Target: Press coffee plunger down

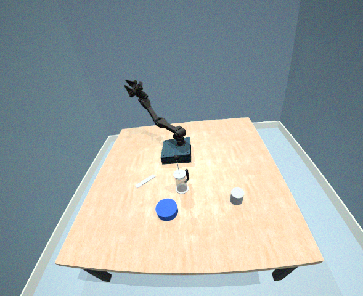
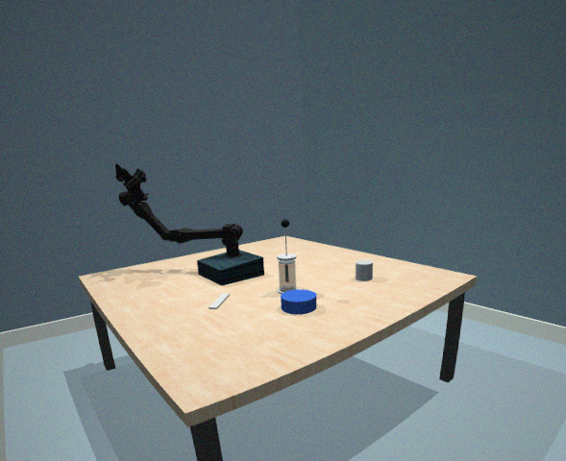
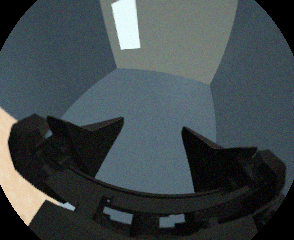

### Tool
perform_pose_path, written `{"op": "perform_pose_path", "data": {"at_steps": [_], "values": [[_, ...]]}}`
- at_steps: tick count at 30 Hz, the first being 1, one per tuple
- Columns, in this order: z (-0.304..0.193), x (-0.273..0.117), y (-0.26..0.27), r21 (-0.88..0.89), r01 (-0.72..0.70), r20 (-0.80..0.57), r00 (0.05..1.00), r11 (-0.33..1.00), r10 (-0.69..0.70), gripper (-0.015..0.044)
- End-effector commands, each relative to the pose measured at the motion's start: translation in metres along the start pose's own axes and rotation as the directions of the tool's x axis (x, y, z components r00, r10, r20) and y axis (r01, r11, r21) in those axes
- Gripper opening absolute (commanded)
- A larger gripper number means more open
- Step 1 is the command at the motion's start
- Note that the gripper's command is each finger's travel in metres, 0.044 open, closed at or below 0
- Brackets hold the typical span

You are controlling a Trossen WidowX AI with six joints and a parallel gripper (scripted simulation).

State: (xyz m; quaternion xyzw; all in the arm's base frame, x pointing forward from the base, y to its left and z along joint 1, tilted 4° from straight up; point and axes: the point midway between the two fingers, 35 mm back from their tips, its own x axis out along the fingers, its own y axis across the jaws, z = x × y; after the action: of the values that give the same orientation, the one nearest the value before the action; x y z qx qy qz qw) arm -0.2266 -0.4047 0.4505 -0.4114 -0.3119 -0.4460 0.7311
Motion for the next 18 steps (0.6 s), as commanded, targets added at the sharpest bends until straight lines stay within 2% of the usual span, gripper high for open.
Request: {"op": "perform_pose_path", "data": {"at_steps": [1, 5, 12, 18], "values": [[0.001, 0.001, 0.0, 0.001, -0.001, 0.002, 1.0, 1.0, 0.001, 0.0426], [0.028, 0.013, 0.005, 0.021, -0.025, 0.038, 0.999, 0.999, 0.024, 0.044], [0.118, 0.048, 0.034, 0.074, -0.132, 0.147, 0.982, 0.988, 0.12, 0.044], [0.198, 0.074, 0.081, 0.12, -0.275, 0.235, 0.941, 0.954, 0.242, 0.044]]}}
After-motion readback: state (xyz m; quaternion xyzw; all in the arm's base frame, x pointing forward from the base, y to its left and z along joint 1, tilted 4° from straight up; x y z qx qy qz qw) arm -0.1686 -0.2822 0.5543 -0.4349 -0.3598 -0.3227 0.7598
